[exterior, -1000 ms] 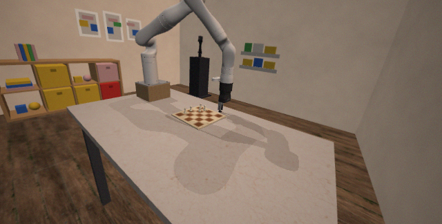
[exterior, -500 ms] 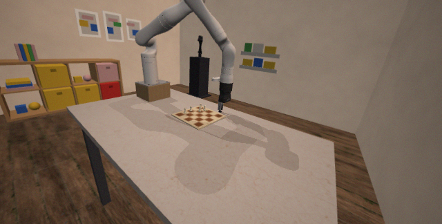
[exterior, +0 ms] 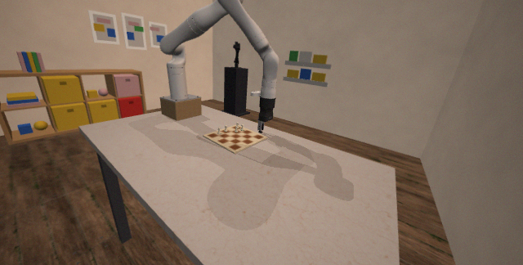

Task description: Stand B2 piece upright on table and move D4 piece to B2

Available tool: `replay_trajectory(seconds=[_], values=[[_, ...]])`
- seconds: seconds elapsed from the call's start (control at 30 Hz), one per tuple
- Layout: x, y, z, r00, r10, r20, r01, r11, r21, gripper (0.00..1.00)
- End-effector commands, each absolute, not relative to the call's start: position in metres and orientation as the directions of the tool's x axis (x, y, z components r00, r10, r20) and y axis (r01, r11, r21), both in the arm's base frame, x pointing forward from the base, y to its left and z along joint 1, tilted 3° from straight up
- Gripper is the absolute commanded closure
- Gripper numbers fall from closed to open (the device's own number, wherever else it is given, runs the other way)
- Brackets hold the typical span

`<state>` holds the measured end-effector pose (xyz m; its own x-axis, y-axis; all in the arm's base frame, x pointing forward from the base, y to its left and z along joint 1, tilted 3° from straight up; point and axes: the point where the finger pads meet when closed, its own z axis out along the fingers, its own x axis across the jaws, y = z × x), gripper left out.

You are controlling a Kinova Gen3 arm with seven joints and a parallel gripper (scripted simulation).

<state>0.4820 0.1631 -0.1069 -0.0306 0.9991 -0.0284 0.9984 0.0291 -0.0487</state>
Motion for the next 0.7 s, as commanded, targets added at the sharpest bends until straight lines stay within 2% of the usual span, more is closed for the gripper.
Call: replay_trajectory(seconds=[0.0,0.03,0.07,0.2,0.23,0.67], values=[[0.4830,0.1634,-0.1058,-0.030,0.999,-0.028,0.998,0.029,-0.046,0.56],[0.4830,0.1634,-0.1058,-0.030,0.999,-0.028,0.998,0.029,-0.046,0.56],[0.4830,0.1634,-0.1058,-0.030,0.999,-0.028,0.998,0.029,-0.046,0.42],[0.4830,0.1634,-0.1058,-0.030,0.999,-0.028,0.998,0.029,-0.046,0.42],[0.4830,0.1634,-0.1058,-0.030,0.999,-0.028,0.998,0.029,-0.046,0.27],[0.4832,0.1635,-0.1022,-0.030,0.999,-0.028,0.998,0.029,-0.046,0.27]])
